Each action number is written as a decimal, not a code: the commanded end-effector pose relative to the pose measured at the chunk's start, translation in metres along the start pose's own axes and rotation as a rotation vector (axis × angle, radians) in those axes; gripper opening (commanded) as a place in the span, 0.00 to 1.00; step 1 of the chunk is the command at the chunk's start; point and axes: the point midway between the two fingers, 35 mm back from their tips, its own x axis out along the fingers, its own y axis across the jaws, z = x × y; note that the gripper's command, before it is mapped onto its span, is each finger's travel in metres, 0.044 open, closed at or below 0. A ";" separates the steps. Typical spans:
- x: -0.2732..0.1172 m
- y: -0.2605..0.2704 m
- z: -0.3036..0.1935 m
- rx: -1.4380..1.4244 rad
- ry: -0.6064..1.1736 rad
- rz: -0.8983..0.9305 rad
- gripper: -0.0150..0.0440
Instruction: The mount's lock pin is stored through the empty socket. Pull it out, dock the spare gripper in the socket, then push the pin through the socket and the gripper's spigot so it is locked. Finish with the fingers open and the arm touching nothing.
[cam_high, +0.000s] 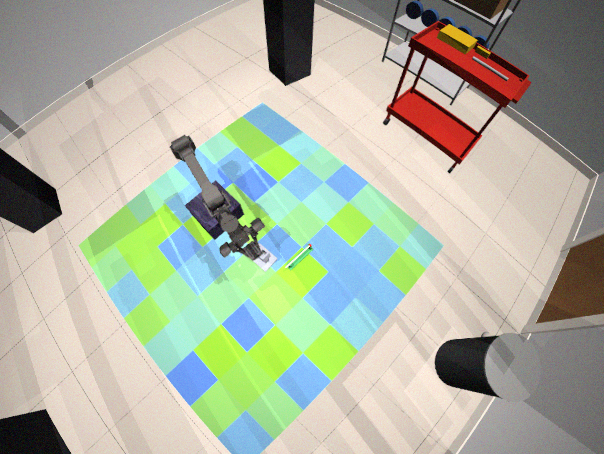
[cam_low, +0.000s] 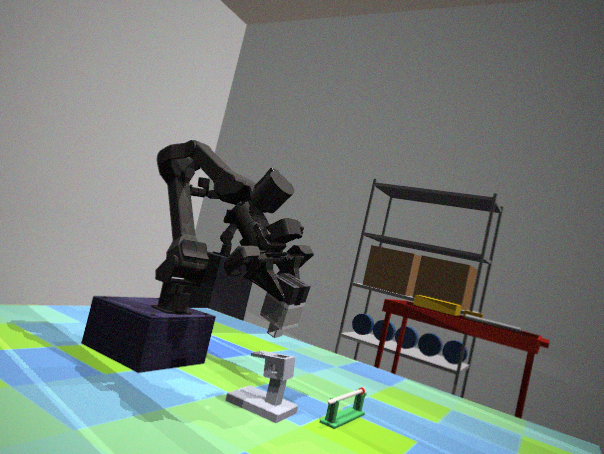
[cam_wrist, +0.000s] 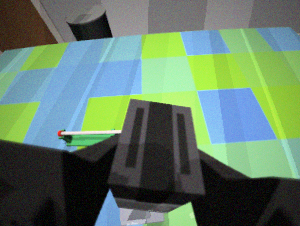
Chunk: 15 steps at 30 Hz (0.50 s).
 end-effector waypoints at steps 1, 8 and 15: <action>-0.005 0.006 0.001 -0.047 -0.067 0.014 0.25; -0.010 0.013 -0.006 -0.103 -0.140 0.033 0.25; -0.014 0.019 -0.013 -0.156 -0.214 0.052 0.25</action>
